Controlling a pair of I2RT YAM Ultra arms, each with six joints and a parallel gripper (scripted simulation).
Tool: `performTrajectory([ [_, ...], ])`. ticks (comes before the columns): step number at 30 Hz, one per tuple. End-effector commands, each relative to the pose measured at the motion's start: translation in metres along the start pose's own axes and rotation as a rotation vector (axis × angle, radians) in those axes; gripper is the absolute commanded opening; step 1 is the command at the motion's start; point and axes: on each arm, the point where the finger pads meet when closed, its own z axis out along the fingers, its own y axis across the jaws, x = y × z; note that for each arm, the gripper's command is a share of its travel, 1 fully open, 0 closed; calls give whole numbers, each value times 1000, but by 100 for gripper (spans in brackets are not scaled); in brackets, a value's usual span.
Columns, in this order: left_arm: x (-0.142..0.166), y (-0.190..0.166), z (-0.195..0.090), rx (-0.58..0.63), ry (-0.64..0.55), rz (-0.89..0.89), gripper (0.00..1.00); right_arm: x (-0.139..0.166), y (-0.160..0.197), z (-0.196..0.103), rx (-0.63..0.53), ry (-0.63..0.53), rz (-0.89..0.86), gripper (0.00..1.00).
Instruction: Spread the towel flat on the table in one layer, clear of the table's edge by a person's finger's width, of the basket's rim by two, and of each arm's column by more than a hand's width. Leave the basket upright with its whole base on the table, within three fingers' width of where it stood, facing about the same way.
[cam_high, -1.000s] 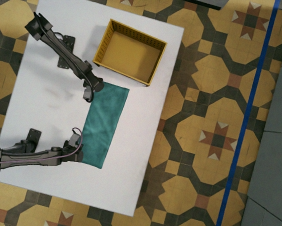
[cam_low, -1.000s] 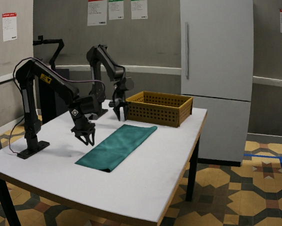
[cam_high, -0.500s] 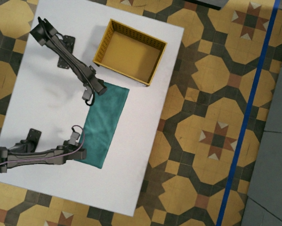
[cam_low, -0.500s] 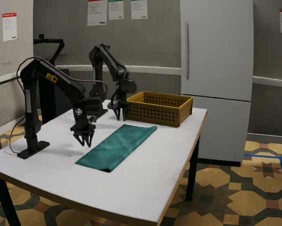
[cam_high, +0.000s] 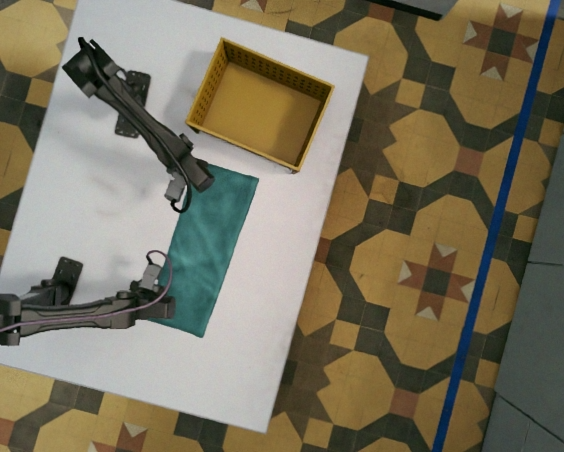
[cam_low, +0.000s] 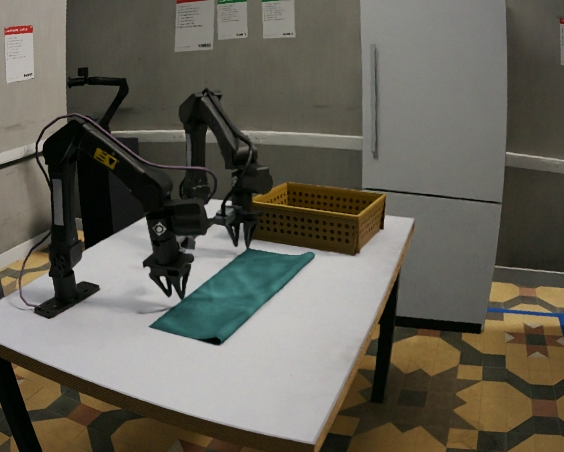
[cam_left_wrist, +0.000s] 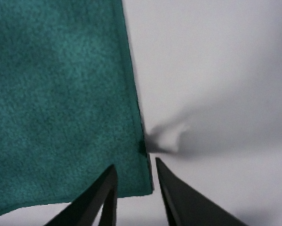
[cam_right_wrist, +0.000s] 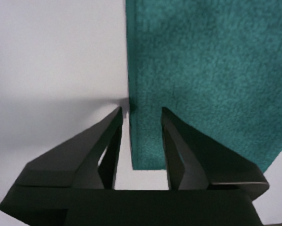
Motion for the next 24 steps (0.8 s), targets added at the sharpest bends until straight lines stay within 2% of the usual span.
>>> performTrajectory([
  [1, 5, 1, 23, 1, -12, -2, 34, 0, 9, 24, -11, 5, 0, 34],
  [5, 7, 1, 29, 1, -12, -2, 34, 4, 8, 30, -10, 6, 11, 34],
  [7, 0, 1, 30, -5, -17, 13, 34, 3, -11, 24, 32, -7, 0, 34],
  [12, -7, 9, 25, -26, -27, 7, 34, 1, -10, 25, 31, -8, -10, 34],
  [17, -4, 2, 30, -9, -19, 5, 34, 3, -12, 26, 31, -9, -3, 34],
  [18, -4, 25, 25, -37, -32, 3, 34, 5, -29, 28, 31, -12, 0, 34],
  [24, 0, 15, 31, -14, -16, 10, 34, 4, -21, 32, 14, -2, -13, 34],
])
